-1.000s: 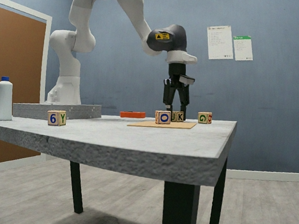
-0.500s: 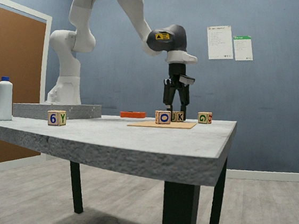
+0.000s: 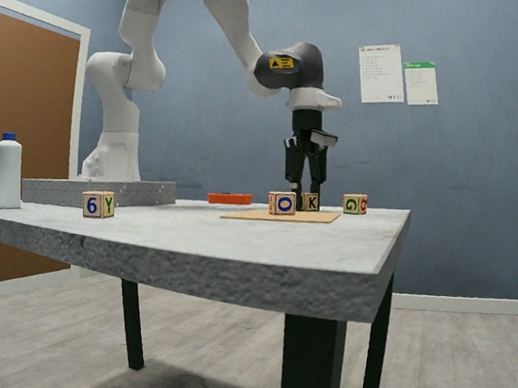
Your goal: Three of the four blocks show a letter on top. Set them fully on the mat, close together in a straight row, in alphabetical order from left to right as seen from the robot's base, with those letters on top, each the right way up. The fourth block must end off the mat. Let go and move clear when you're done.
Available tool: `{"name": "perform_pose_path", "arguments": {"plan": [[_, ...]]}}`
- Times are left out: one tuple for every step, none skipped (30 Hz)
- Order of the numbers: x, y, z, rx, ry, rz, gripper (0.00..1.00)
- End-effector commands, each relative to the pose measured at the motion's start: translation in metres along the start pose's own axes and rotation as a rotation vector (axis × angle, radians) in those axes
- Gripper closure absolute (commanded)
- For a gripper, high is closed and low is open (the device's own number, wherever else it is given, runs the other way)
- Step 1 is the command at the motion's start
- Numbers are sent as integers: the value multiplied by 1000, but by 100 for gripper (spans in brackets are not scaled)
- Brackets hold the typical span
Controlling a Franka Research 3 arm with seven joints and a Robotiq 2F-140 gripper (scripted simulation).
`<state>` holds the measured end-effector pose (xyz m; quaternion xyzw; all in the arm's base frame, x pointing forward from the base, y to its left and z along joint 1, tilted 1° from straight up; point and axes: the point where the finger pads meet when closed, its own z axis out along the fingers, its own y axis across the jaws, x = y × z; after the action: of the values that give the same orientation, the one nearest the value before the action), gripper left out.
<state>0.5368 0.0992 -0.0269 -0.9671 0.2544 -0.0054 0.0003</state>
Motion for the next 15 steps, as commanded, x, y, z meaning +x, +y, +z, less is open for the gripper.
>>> {"name": "perform_pose_path", "arguments": {"plan": [[0, -1, 0, 2, 1, 4, 56], [0, -1, 0, 2, 1, 4, 56], [0, -1, 0, 2, 1, 4, 56], [0, -1, 0, 2, 1, 4, 56], [0, -1, 0, 2, 1, 4, 56], [0, -1, 0, 2, 1, 4, 56], [0, -1, 0, 2, 1, 4, 56], [0, -1, 0, 2, 1, 4, 56], [0, -1, 0, 2, 1, 4, 56], [0, -1, 0, 2, 1, 4, 56], [0, -1, 0, 2, 1, 4, 56], [0, -1, 0, 2, 1, 4, 56], [0, -1, 0, 2, 1, 4, 56], [0, -1, 0, 2, 1, 4, 67], [0, -1, 0, 2, 1, 4, 67]]}}
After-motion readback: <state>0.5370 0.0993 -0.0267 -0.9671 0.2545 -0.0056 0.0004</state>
